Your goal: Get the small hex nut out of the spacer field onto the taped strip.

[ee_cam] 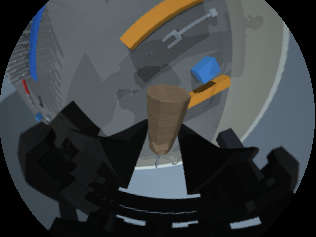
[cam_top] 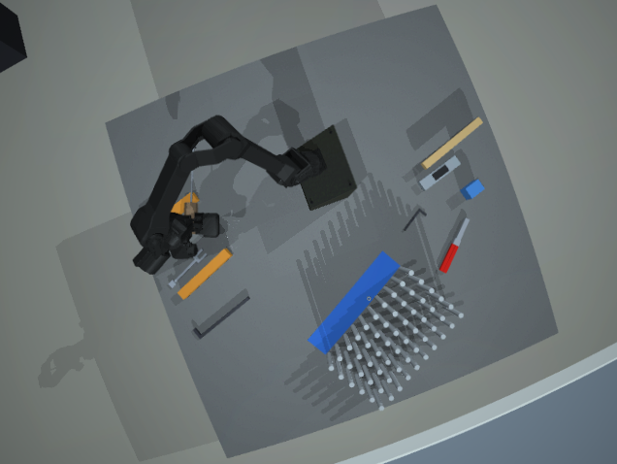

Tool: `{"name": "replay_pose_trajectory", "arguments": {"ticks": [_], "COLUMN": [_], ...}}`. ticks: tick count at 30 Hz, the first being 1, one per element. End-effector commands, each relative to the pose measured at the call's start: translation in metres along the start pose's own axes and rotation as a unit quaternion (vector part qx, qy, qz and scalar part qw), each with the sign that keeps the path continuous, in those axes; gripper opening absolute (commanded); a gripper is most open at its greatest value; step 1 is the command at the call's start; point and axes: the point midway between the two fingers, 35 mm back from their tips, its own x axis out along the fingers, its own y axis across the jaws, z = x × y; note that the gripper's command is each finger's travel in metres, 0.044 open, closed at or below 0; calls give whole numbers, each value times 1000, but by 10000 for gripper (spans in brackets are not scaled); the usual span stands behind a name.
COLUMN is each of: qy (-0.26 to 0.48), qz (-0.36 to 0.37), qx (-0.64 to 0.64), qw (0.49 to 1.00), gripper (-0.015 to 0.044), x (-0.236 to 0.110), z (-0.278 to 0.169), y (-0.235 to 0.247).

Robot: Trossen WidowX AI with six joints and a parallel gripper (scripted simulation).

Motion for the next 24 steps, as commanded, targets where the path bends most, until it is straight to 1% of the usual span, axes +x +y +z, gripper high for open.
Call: {"name": "replay_pose_trajectory", "arguments": {"ticks": [1, 24], "qy": [2, 2], "qz": [2, 2], "qx": [-3, -3], "qw": [1000, 1000], "gripper": [0, 0], "x": [5, 26], "z": [2, 11], "y": [2, 4]}}
